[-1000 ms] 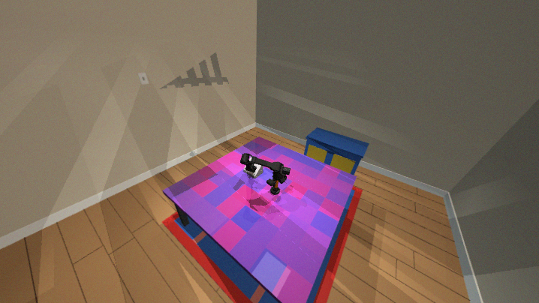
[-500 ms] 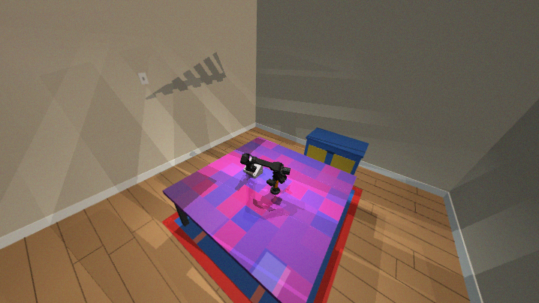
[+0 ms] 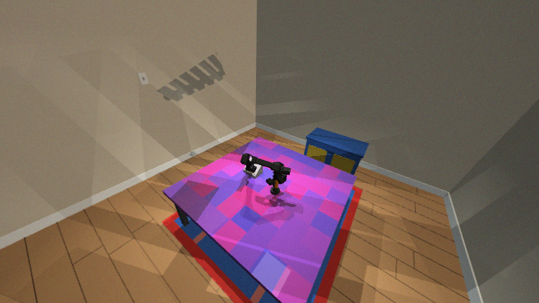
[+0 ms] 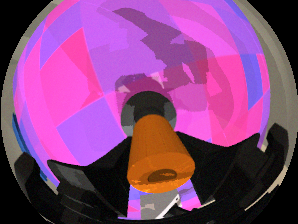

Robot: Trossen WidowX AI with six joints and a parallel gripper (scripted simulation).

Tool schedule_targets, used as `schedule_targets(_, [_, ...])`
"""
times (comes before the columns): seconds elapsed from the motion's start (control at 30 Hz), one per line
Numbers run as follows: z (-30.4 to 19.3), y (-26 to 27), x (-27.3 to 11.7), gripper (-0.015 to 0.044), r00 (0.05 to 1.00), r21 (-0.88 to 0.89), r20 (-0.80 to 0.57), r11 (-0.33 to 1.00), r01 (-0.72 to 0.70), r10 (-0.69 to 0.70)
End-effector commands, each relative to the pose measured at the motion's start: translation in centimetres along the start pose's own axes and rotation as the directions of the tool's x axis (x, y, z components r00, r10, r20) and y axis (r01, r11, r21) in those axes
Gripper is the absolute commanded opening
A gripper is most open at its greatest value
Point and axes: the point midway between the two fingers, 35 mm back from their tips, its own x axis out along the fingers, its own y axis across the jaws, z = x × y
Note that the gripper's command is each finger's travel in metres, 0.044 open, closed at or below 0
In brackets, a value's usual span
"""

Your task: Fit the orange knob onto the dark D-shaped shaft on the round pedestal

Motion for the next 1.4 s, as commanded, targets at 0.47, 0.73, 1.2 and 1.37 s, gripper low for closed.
schedule_targets(0.47, [-0.2,0.13,0.39,0.0,1.0,0.035,0.003,0.999,-0.002,0.002])
schedule_targets(0.73, [-0.19,0.05,0.04,0.0,1.0,0.035,0.003,0.999,-0.002,0.002])
schedule_targets(1.2, [-0.15,0.13,0.06,0.0,1.0,0.242,0.003,0.97,-0.002,0.002])
schedule_targets(1.37, [-0.21,0.16,0.2,0.0,1.0,0.242,0.003,0.97,-0.002,0.002])
